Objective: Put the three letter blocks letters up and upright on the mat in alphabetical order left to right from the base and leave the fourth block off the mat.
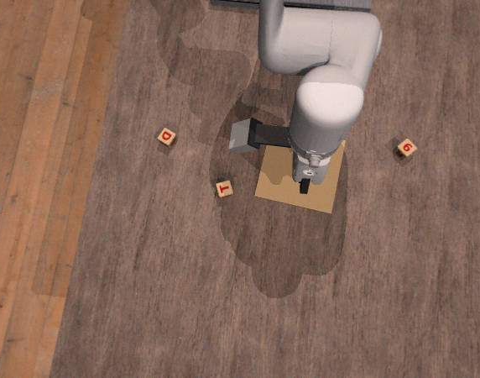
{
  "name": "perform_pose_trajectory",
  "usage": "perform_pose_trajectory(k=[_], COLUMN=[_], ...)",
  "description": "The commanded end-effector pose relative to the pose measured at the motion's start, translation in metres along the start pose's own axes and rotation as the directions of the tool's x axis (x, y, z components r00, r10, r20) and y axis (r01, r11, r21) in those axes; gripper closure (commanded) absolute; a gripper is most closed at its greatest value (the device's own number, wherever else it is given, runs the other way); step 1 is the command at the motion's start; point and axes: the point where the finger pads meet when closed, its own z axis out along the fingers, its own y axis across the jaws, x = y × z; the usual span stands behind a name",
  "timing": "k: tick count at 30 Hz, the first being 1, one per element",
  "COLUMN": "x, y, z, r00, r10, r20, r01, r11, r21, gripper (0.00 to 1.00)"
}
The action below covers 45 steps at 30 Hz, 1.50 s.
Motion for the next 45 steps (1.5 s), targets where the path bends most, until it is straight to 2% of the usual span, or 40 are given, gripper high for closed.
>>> perform_pose_trajectory(k=[1,3,4,6,7,9,10,25,30,32,41,45], x=[0.000,0.000,0.000,0.000,0.000,0.000,0.000,0.000,-0.001,-0.001,-0.002,-0.002], y=[-0.001,-0.001,-0.001,-0.001,-0.001,-0.001,-0.001,-0.001,-0.001,-0.001,-0.001,-0.001], z=[-0.001,-0.001,-0.001,-0.001,-0.001,-0.001,-0.001,-0.004,-0.020,-0.020,-0.067,-0.083], r00=[1.000,1.000,1.000,1.000,1.000,1.000,1.000,1.000,1.000,1.000,1.000,1.000], r10=[0.000,0.000,0.000,0.000,0.000,0.000,0.000,0.000,0.000,0.000,0.000,0.000], r20=[0.000,0.000,0.000,0.000,0.000,0.000,0.000,0.000,0.000,0.000,0.000,0.000], r01=[0.000,0.000,0.000,0.000,0.000,0.000,0.000,0.000,0.000,0.000,0.000,0.000], r11=[1.000,1.000,1.000,1.000,1.000,1.000,1.000,1.000,1.000,1.000,1.000,1.000], r21=[0.003,0.003,0.003,0.003,0.003,0.003,0.003,0.003,0.003,0.003,0.003,0.003], gripper=[0.70,0.70,0.66,0.66,0.62,0.62,0.58,0.58,0.58,0.58,0.58,0.58])
